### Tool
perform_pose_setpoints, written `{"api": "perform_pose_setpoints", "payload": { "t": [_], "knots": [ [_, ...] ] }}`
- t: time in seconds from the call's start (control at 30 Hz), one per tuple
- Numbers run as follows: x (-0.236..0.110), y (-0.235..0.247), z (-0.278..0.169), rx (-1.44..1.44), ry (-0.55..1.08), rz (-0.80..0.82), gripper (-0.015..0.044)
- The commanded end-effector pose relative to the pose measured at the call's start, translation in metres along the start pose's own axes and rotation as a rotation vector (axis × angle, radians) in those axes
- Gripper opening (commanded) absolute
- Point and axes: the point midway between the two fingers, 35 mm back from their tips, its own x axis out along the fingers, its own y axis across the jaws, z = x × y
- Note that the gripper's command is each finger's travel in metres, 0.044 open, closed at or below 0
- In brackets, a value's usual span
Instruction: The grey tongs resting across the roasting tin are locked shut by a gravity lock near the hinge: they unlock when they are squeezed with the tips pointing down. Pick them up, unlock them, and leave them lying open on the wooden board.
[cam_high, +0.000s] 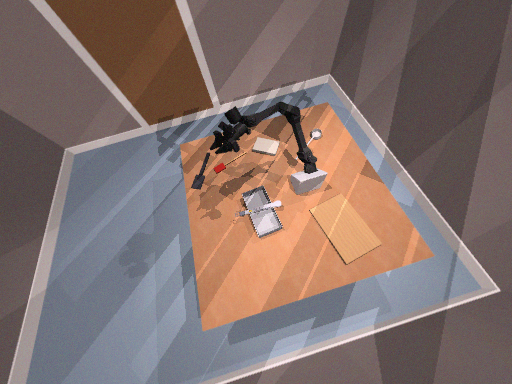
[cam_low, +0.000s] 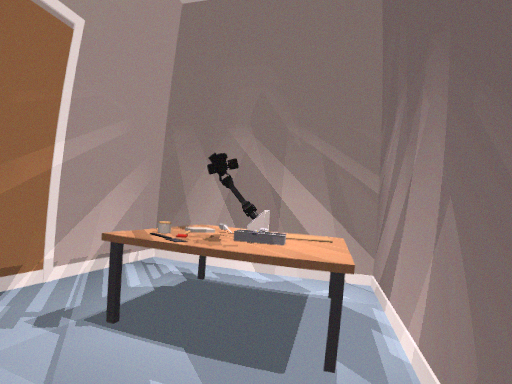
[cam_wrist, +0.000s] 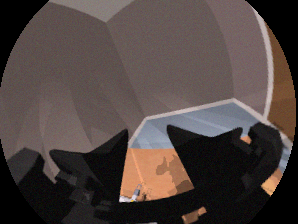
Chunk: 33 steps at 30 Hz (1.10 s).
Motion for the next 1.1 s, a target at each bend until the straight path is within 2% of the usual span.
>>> {"api": "perform_pose_setpoints", "payload": {
  "t": [0.0, 0.13, 0.3, 0.47, 0.63, 1.07],
  "knots": [
    [0.027, 0.014, -0.054, 0.107, 0.180, 0.023, 0.0260],
    [0.049, 0.032, -0.118, 0.224, 0.400, 0.027, 0.0260],
    [0.060, 0.055, -0.202, 0.352, 0.689, -0.004, 0.0260],
    [0.053, 0.079, -0.283, 0.449, 0.985, -0.076, 0.0260],
    [0.030, 0.099, -0.352, 0.502, 1.261, -0.180, 0.0260],
    [0.023, 0.096, -0.359, 0.505, 1.297, -0.196, 0.0260]
  ]
}}
